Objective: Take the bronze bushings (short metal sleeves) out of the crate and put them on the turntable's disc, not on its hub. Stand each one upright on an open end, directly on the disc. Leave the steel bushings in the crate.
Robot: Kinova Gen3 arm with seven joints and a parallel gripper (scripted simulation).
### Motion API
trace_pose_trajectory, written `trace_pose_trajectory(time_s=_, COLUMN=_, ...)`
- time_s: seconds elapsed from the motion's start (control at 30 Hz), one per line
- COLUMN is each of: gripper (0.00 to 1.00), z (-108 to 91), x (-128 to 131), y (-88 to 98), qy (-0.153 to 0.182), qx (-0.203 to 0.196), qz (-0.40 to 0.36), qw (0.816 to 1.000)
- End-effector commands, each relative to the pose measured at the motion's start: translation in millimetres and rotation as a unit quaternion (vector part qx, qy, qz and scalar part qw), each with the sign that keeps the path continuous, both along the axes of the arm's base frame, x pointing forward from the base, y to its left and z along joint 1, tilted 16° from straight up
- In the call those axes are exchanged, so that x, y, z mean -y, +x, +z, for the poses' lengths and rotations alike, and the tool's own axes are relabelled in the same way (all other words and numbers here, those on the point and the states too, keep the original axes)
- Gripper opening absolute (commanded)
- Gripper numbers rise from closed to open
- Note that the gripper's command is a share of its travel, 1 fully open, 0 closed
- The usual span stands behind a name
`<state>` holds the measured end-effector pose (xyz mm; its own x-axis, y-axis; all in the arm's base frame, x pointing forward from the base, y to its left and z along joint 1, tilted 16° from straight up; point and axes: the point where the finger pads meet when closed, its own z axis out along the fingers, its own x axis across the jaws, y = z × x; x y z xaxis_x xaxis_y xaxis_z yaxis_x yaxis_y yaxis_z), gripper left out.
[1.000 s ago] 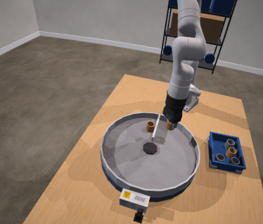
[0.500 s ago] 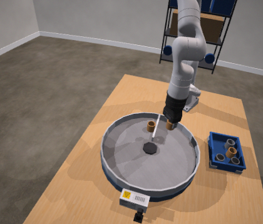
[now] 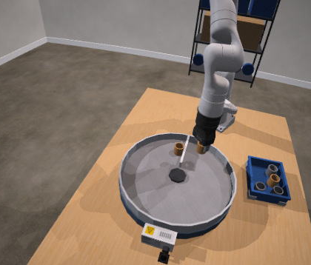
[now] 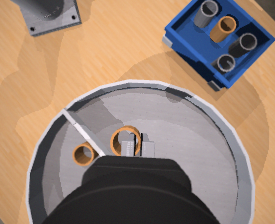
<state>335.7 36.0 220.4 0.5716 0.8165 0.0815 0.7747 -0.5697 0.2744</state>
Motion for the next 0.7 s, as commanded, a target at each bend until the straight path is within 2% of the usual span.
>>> trace_pose_trajectory(time_s=0.0, gripper=0.0, z=0.5, x=-0.1, y=0.3, qy=0.0, qx=0.001, qz=0.0, qw=1.0)
trace_pose_trajectory(time_s=0.1, gripper=0.0, z=-3.4, x=0.3, y=1.4, qy=0.0, qx=0.001, qz=0.0, qw=1.0)
trace_pose_trajectory(time_s=0.3, gripper=0.0, z=-28.7, x=2.9, y=8.8, qy=0.0, qx=0.001, qz=0.0, qw=1.0)
trace_pose_trajectory(time_s=0.67, gripper=0.0, z=-30.0, x=3.0, y=9.1, qy=0.0, qx=0.001, qz=0.0, qw=1.0)
